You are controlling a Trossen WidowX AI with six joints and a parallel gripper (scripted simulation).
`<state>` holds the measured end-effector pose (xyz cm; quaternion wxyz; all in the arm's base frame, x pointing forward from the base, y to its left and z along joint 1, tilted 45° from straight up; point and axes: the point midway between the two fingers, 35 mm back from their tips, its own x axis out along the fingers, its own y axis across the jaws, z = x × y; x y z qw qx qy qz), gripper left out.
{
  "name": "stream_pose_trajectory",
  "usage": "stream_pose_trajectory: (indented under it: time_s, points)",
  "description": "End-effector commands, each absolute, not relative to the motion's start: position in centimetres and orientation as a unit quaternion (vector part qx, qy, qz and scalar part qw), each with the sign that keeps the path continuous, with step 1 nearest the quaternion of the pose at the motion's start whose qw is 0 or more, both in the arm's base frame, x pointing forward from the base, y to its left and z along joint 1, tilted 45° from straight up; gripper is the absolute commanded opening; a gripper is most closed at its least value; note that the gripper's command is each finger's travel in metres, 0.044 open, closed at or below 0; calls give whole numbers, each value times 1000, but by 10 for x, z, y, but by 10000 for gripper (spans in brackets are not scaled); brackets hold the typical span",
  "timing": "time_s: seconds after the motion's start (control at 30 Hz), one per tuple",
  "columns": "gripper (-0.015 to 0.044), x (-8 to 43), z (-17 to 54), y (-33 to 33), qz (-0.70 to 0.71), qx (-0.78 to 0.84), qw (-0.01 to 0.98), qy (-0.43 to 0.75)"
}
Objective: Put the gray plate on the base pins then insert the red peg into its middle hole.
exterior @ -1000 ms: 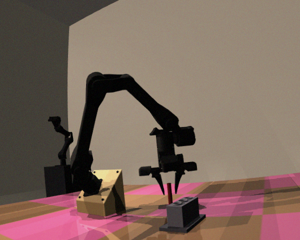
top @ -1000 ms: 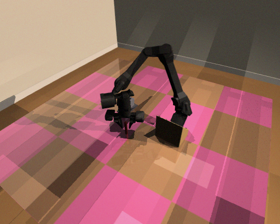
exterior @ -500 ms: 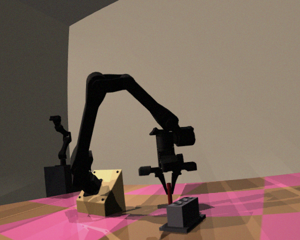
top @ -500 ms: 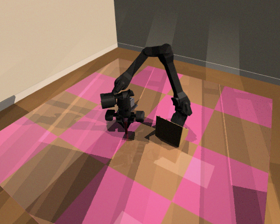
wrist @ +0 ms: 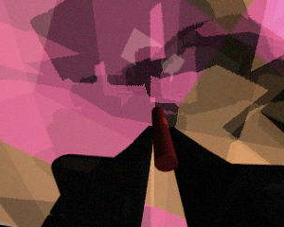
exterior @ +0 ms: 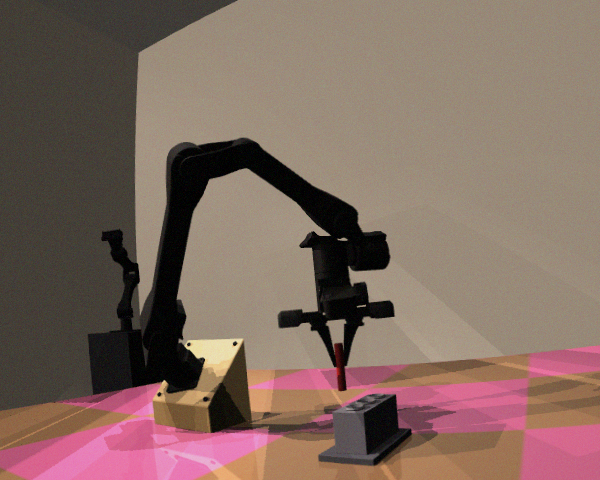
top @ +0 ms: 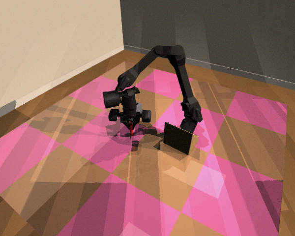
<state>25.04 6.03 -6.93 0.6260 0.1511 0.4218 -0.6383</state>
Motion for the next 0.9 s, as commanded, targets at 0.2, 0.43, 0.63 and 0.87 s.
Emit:
stream_pose_trajectory:
  time_s: [0.2, 0.43, 0.63, 0.87]
  points:
    - [0, 259, -47, 83, -638, 156, 625, 422]
    - [0, 262, -44, 78, -637, 153, 626, 423]
    - [0, 273, -35, 69, -635, 155, 626, 425]
    - [0, 283, -26, 60, -634, 161, 622, 430]
